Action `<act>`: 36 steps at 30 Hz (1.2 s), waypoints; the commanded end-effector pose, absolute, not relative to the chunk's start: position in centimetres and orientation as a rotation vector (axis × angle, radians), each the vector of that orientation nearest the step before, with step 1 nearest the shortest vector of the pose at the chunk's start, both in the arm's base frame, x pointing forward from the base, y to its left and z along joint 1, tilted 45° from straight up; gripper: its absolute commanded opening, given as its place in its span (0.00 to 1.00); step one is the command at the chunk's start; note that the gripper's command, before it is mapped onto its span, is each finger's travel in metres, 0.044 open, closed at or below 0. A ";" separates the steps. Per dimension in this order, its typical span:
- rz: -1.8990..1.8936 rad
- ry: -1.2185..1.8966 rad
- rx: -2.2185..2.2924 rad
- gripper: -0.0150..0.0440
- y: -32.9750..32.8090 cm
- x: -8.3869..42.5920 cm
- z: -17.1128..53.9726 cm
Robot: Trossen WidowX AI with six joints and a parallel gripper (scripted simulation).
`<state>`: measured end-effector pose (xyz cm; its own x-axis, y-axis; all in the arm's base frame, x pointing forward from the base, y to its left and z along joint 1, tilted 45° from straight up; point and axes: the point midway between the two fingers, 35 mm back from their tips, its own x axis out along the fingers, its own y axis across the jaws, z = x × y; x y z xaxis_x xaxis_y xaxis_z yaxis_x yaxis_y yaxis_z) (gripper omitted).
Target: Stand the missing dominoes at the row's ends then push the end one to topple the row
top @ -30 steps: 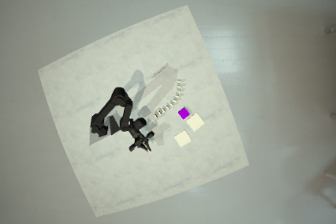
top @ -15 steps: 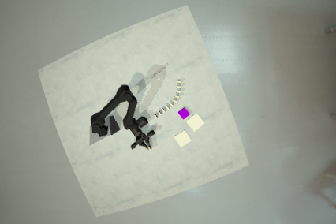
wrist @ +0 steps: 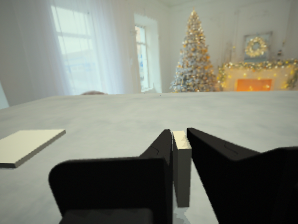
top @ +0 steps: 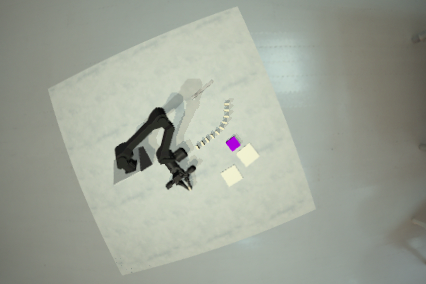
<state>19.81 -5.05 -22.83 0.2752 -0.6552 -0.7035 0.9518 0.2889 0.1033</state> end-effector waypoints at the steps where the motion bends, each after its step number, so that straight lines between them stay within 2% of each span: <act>1: -1.169 0.606 0.579 0.47 -5.1 19.7 -22.9; 13: -1.169 0.607 0.580 1.00 -5.2 19.7 -22.8; 19: -1.165 0.606 0.581 1.00 -8.5 20.5 -19.4; 24: -1.150 0.676 0.540 1.00 -8.7 20.8 -19.9; 30: -0.949 1.140 0.313 1.00 -9.5 22.8 -23.4; 36: -0.500 1.561 0.164 1.00 -10.8 24.5 -24.8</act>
